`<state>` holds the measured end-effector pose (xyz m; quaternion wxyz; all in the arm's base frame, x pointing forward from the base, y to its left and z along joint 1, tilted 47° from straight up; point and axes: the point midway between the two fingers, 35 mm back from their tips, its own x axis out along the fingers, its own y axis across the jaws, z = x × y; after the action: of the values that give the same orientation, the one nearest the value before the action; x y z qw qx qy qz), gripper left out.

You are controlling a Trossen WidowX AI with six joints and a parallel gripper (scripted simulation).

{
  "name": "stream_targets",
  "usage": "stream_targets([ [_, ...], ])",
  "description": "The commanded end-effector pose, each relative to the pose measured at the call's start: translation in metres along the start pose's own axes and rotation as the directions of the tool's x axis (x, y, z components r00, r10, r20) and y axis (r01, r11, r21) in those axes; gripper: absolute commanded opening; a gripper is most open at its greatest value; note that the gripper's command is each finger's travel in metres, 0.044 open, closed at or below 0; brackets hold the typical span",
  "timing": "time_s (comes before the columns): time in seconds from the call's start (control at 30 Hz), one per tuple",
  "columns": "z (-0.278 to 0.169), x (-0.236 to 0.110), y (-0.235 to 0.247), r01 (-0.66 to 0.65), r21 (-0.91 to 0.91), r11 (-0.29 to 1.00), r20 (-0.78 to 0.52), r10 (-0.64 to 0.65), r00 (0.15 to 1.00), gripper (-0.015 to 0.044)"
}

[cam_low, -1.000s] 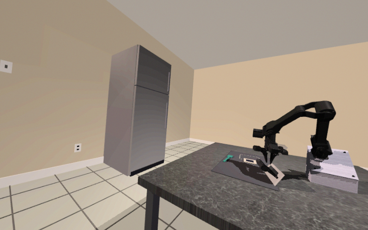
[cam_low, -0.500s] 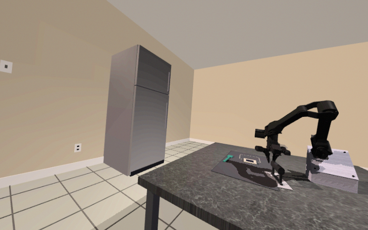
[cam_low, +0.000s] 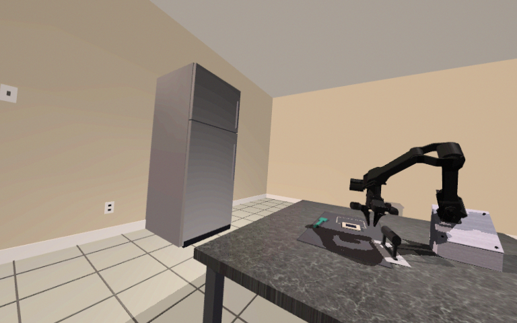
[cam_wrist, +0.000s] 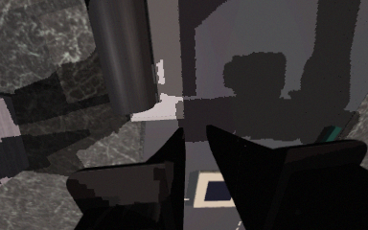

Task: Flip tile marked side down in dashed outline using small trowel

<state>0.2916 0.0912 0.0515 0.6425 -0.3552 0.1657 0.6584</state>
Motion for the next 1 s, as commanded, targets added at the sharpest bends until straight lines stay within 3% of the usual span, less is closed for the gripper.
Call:
stream_targets([
  [0.0,0.000,-0.003,-0.016,-0.002,0.002,1.000,-0.001,0.002,1.000,0.0100],
  [0.3,0.000,-0.010,-0.046,-0.002,-0.001,1.000,-0.001,0.002,1.000,0.0100],
  [0.8,0.001,-0.010,-0.043,0.004,-0.010,1.000,-0.001,-0.004,1.000,0.0100],
  [0.93,0.001,-0.010,-0.043,0.004,-0.010,1.000,-0.001,-0.004,1.000,0.0000],
  [0.97,0.001,-0.010,-0.043,0.004,-0.010,1.000,-0.001,-0.004,1.000,0.0000],
])
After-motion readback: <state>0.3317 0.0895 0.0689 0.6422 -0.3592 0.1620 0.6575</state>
